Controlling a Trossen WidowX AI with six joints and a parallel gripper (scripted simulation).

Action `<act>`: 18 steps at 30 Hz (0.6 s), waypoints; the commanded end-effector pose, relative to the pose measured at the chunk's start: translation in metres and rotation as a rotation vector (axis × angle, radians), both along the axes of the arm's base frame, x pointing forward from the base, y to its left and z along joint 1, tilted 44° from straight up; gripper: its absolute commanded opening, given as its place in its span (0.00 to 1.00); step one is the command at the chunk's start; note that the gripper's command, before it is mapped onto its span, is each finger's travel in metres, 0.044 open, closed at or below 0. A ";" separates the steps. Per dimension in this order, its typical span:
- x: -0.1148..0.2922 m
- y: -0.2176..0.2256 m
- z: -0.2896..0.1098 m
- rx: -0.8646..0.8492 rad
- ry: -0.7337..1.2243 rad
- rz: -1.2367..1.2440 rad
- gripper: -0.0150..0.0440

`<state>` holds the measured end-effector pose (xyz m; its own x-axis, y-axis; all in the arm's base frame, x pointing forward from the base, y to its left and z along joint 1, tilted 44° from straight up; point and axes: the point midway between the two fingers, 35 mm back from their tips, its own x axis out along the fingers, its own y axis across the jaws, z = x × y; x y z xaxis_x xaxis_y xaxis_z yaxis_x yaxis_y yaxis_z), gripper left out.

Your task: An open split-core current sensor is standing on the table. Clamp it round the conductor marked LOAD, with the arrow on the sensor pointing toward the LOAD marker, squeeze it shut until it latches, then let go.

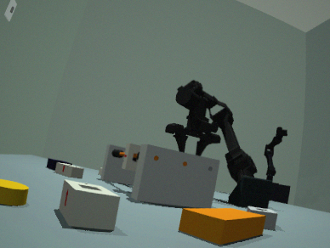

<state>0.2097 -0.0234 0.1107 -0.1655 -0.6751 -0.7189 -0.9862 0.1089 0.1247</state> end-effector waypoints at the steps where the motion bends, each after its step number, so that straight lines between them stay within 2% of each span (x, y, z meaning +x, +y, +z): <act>1: 0.002 0.006 0.008 0.001 -0.003 -0.003 0.25; 6: 0.002 0.007 0.009 -0.012 -0.066 -0.059 0.25; 18: 0.004 0.012 0.014 -0.070 -0.371 -0.335 0.25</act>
<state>0.2125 -0.0142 0.1219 -0.1398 -0.6766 -0.7230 -0.9165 0.3648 -0.1642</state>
